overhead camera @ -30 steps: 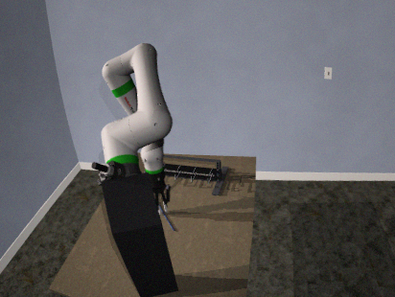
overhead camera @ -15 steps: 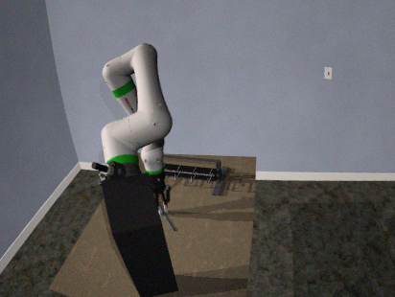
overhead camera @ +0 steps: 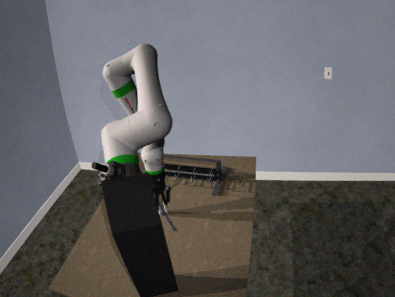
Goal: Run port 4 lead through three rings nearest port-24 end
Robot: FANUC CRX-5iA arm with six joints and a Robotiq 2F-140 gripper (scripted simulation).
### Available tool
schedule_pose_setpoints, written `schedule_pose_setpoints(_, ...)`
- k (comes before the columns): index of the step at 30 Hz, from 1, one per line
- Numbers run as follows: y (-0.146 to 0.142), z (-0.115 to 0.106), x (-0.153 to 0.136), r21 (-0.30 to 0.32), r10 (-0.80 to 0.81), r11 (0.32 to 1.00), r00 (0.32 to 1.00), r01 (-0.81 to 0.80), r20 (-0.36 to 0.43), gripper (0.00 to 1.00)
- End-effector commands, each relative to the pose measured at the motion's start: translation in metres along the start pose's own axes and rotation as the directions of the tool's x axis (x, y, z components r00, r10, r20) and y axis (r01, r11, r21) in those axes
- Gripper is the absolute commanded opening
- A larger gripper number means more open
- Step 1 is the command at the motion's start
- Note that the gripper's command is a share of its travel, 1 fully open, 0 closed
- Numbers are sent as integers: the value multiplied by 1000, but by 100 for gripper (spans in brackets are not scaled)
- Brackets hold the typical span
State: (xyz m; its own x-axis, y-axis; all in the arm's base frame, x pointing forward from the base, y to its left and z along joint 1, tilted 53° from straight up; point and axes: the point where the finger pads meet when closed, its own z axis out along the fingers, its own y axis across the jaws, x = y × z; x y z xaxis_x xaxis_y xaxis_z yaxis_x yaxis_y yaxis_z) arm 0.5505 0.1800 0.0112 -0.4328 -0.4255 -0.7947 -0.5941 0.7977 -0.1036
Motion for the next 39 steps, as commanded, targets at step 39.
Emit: schedule_pose_setpoints(39, 0, 0, 0, 0, 0, 1000, 1000, 0, 0, 0)
